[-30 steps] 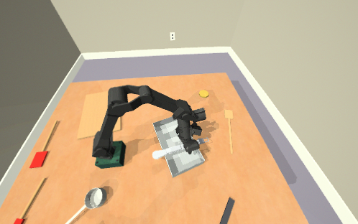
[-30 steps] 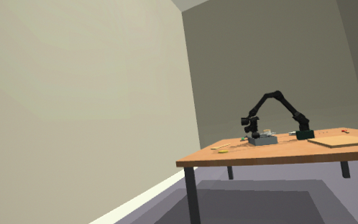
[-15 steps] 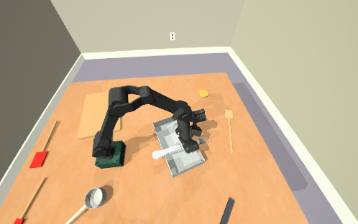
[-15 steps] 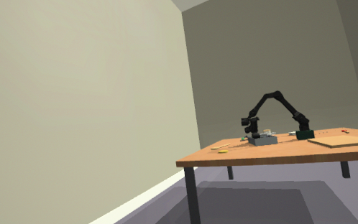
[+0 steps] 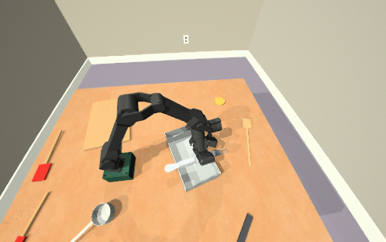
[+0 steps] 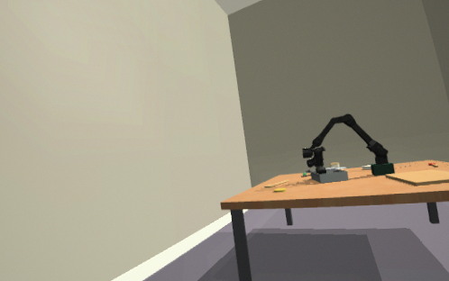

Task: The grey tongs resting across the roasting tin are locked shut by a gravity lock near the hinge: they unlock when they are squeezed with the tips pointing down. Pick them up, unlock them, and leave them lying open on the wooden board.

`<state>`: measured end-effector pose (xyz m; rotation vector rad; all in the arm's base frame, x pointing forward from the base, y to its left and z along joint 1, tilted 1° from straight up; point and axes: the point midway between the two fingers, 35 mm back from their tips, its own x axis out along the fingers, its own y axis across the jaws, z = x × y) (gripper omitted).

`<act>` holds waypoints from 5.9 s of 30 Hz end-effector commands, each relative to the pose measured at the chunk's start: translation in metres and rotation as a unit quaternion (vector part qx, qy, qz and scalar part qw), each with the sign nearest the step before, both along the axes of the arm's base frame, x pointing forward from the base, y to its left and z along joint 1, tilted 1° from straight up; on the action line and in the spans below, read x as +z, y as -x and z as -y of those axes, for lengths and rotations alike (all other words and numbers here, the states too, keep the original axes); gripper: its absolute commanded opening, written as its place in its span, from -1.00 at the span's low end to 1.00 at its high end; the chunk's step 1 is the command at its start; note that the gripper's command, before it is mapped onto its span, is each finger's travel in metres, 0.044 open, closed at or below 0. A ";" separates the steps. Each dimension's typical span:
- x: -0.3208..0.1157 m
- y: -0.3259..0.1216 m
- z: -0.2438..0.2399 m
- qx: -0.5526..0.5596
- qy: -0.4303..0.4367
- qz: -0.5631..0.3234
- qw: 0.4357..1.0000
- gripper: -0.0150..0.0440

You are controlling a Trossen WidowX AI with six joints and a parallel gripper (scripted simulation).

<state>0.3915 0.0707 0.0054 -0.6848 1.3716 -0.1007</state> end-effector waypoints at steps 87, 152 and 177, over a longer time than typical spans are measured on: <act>0.092 0.124 -0.204 0.243 -0.205 -0.158 0.935 -1.00; 0.101 0.482 -0.270 0.583 -0.133 -0.233 0.767 -1.00; 0.101 0.577 -0.218 0.672 -0.105 -0.249 0.689 -1.00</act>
